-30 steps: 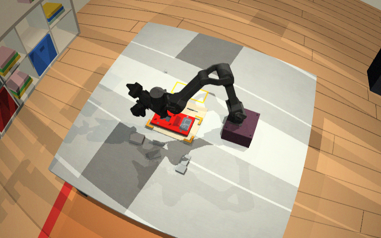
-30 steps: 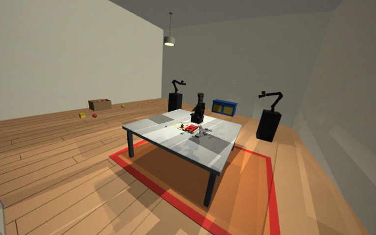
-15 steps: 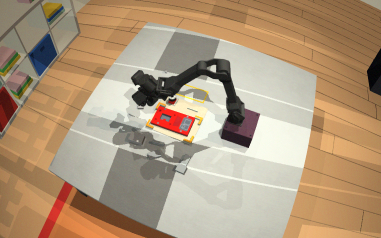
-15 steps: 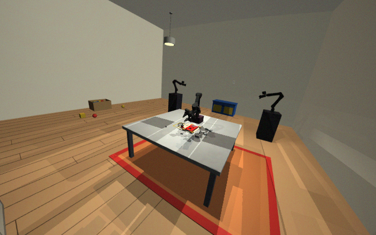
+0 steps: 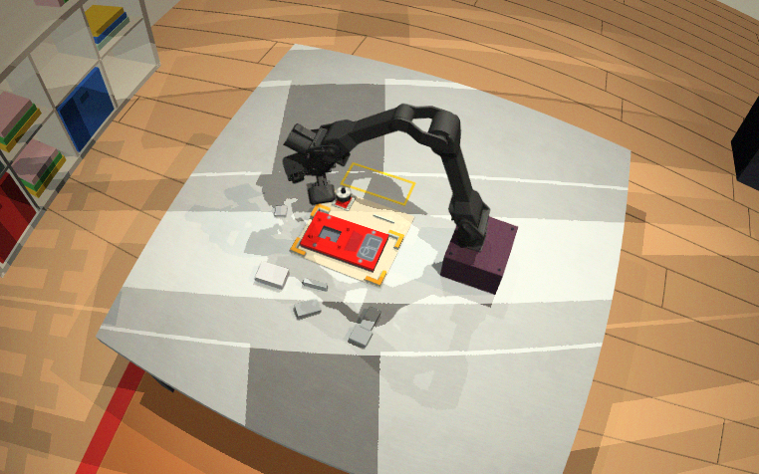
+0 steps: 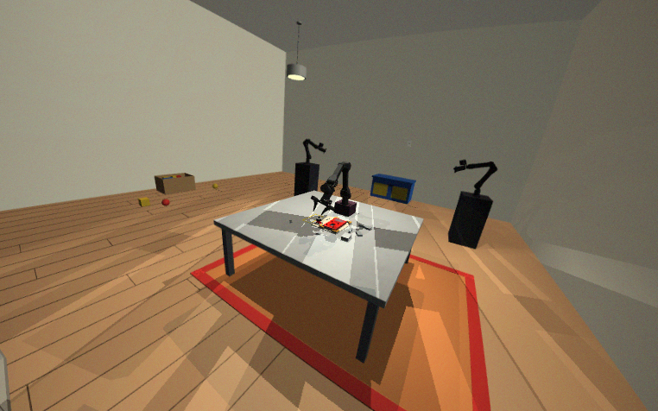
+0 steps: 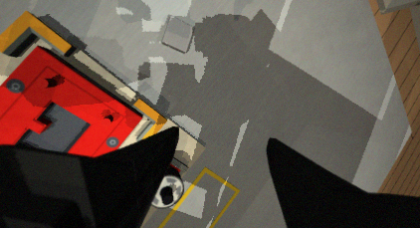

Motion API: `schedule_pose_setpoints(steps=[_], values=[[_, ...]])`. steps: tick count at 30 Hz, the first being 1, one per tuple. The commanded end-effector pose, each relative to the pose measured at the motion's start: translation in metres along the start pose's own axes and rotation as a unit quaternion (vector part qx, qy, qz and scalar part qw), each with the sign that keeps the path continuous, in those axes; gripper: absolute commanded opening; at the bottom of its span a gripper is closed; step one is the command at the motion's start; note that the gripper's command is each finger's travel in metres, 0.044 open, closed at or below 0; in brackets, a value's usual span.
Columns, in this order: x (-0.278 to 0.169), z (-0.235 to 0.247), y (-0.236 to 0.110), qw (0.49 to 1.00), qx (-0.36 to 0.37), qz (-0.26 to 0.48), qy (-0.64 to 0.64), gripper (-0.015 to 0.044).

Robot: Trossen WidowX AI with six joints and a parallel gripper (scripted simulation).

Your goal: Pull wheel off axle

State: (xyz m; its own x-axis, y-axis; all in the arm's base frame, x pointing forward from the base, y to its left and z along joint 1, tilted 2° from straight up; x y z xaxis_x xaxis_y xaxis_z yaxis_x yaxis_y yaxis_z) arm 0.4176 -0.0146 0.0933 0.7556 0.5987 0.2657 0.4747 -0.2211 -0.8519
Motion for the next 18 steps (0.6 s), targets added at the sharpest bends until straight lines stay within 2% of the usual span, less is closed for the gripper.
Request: schedule_pose_setpoints(steps=[1,18], values=[[-0.0702,0.0071,-0.0177,0.926,0.163,0.164,0.299,0.03],[-0.0746,0.0079,-0.0207,0.915,0.172,0.178,0.32,0.03]])
Point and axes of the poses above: the point midway between the two fingers, 35 mm back from their tips, its own y axis out along the fingers, its own z axis across the jaws, x = y × z, the point moved 2 cm from there along -y, back along the fingers, and after that the axes turned 1 degree about y, right-handed, at the moved point
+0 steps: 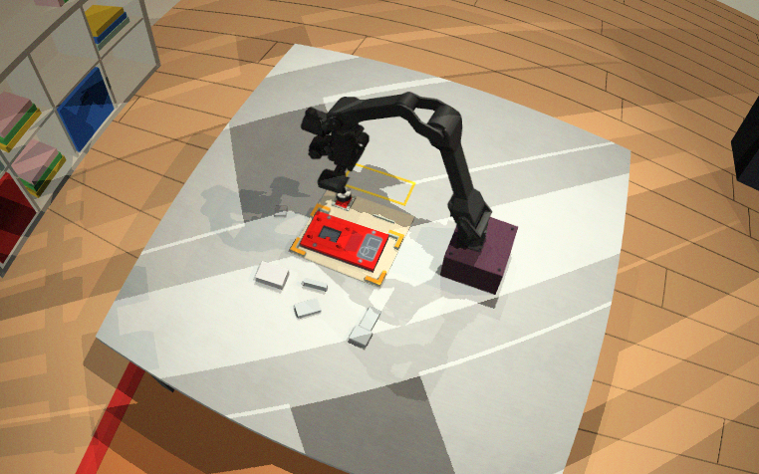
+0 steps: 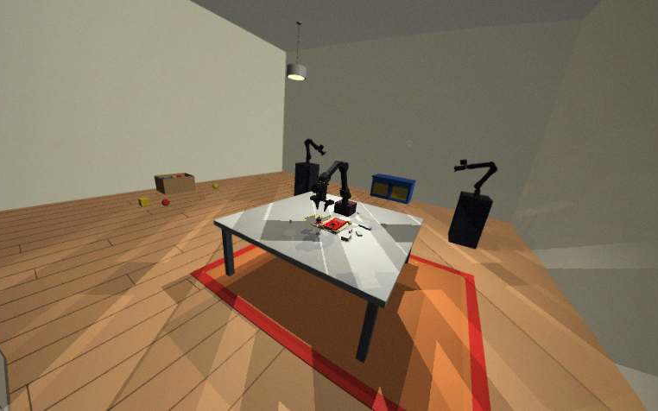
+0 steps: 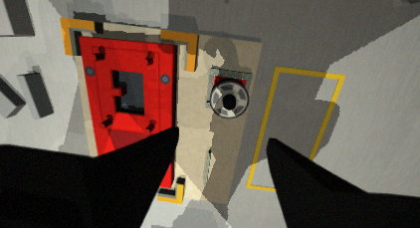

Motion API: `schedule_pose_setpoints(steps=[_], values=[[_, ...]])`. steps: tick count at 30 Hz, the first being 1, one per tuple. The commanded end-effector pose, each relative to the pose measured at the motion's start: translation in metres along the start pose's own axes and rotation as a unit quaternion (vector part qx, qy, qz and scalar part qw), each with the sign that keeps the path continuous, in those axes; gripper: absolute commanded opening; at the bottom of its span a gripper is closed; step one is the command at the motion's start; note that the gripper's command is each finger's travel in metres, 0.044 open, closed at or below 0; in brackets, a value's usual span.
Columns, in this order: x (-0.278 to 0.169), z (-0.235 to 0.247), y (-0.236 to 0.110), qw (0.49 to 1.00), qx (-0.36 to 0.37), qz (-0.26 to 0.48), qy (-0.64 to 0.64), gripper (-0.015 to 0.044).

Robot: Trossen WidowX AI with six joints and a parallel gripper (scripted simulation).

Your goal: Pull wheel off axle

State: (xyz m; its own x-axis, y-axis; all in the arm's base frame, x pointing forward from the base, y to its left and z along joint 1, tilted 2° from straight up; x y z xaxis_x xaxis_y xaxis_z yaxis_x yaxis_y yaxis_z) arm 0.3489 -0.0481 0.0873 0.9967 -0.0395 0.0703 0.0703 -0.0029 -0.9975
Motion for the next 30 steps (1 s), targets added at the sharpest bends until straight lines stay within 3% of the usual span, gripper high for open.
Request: schedule_pose_setpoints(steps=[1,10,20,27,30], values=[[0.0,-0.001,0.0,1.0,0.005,0.005,0.011,0.03],[0.01,-0.006,0.003,1.0,0.004,0.005,0.011,0.03],[0.009,-0.005,0.07,1.0,0.005,0.005,0.011,0.03],[0.008,-0.005,0.075,1.0,0.004,0.005,0.011,0.03],[0.007,-0.005,0.071,1.0,0.003,0.009,0.01,0.0221]])
Point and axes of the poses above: the point midway between the two fingers, 35 mm back from their tips, its own y axis out along the fingers, its own z axis across the jaws, x = y × z, the point moved 2 cm from there along -y, back along the fingers, and after that the axes turned 1 degree about y, right-handed, at the moved point
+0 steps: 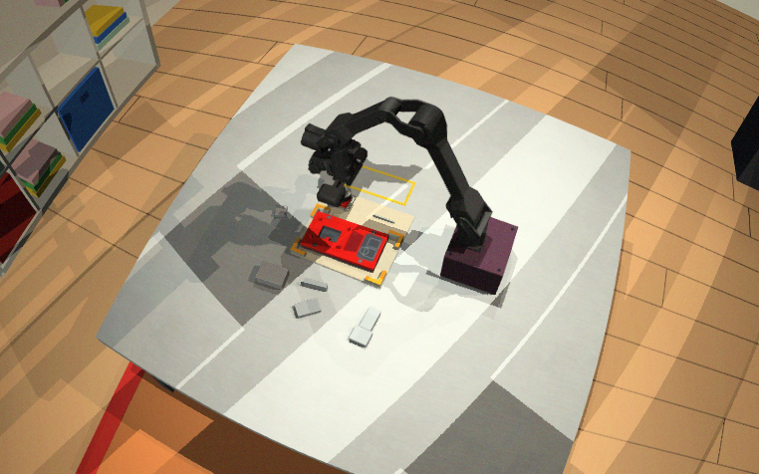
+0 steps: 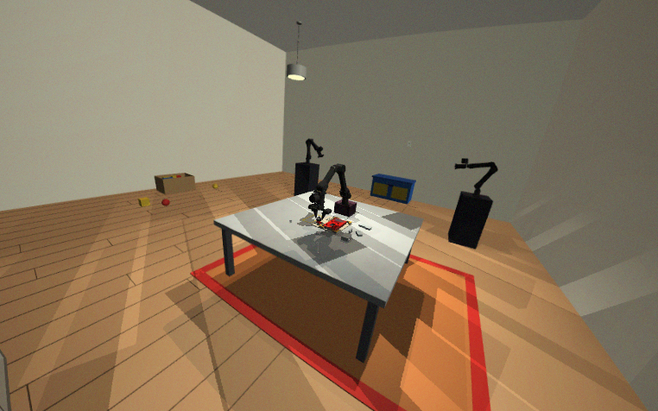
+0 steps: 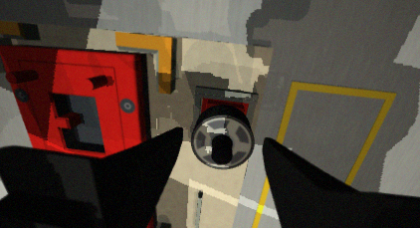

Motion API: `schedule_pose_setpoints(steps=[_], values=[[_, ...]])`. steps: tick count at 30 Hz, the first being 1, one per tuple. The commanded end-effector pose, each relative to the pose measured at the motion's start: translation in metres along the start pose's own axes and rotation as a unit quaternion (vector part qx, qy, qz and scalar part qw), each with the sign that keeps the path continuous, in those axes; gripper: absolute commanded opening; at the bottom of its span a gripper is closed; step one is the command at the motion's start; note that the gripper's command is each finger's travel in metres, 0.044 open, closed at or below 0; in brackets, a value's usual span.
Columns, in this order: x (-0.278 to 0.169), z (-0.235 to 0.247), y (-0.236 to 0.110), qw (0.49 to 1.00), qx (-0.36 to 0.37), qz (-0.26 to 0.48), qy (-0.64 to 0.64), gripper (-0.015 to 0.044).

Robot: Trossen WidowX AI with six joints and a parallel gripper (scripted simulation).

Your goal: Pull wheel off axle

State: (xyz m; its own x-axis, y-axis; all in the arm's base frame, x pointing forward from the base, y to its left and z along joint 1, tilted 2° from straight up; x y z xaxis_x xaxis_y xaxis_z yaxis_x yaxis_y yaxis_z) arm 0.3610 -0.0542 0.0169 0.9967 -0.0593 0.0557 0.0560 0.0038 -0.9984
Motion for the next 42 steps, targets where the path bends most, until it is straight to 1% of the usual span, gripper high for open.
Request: schedule_pose_setpoints(steps=[1,9,14,15,42], values=[[-0.0007,0.0001,0.0001,1.0,0.0,0.001,0.0,0.0195],[-0.0007,0.0001,0.0001,1.0,0.0,0.001,0.0,0.0142],[-0.0006,0.0001,-0.0007,1.0,0.0,0.001,0.0,0.001],[-0.0006,0.0001,-0.001,1.0,0.0,0.001,0.0,0.0],[-0.0001,0.0,-0.0099,1.0,0.001,0.0,0.0,0.0]])
Point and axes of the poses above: the point midway between the two fingers, 35 mm back from their tips, its own y axis out along the fingers, its own z axis across the jaws, x = y × z, the point moved 2 cm from there along -y, back along the fingers, and after that the axes turned 1 degree about y, right-handed, at the moved point
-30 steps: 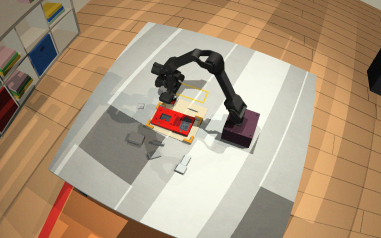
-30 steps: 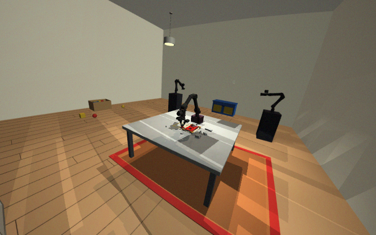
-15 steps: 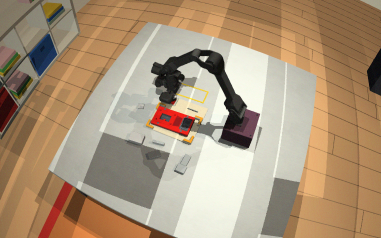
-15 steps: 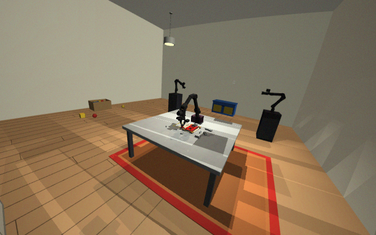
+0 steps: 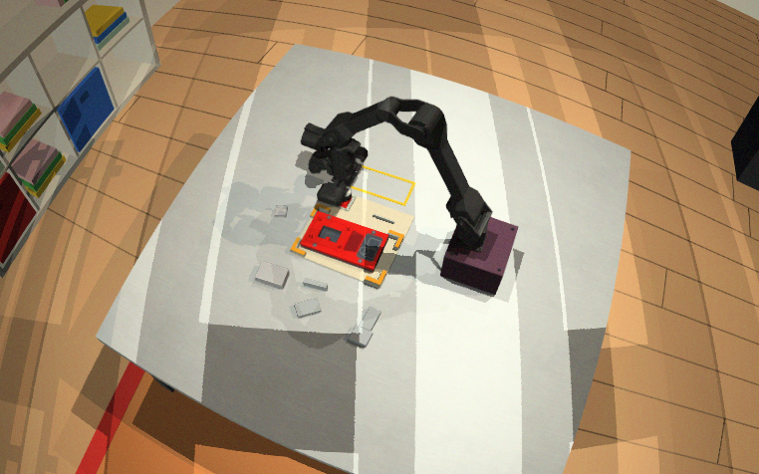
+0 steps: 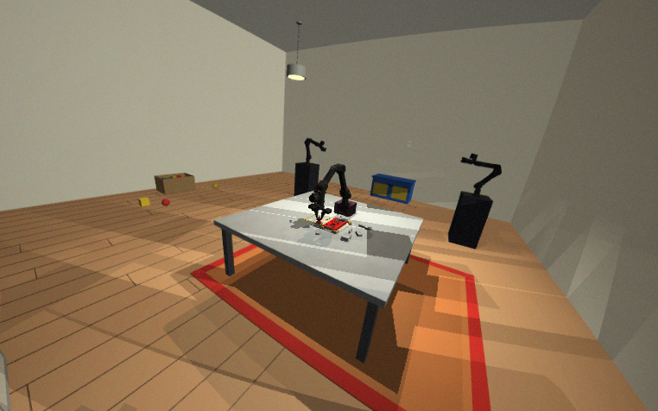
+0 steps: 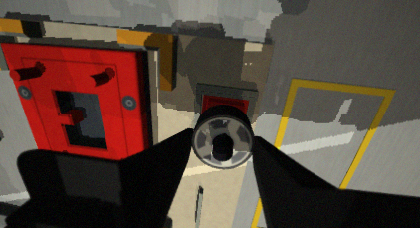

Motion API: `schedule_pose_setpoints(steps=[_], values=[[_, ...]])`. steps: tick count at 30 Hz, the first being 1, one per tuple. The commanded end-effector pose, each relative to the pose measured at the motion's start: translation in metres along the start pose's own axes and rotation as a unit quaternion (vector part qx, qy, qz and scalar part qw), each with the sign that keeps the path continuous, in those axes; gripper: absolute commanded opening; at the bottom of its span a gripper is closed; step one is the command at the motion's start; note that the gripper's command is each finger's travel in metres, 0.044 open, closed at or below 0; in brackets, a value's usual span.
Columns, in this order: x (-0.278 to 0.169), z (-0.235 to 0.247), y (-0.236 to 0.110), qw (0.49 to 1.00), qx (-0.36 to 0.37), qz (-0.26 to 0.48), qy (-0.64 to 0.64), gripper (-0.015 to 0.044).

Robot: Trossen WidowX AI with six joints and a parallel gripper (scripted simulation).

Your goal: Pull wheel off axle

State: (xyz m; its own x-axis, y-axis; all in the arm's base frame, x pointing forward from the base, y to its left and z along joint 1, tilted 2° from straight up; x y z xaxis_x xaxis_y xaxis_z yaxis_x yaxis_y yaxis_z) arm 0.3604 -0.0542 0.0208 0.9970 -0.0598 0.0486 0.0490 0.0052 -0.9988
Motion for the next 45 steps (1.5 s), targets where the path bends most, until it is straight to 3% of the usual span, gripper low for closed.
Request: schedule_pose_setpoints(steps=[1,45], values=[[0.0,0.0,-0.006,1.0,0.0,-0.003,0.0,0.0],[0.0,0.0,-0.021,1.0,0.001,-0.005,0.0,0.0]])
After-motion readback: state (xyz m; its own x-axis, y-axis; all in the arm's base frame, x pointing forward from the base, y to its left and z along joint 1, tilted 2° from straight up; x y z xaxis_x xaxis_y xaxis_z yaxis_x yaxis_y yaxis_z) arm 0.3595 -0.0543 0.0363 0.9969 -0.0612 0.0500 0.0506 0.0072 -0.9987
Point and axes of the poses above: the point midway between the two fingers, 35 mm back from their tips, its own y axis out along the fingers, its own z axis across the jaws, x = y × z, the point moved 2 cm from there along -y, back along the fingers, and after that the axes turned 1 degree about y, right-handed, at the moved point
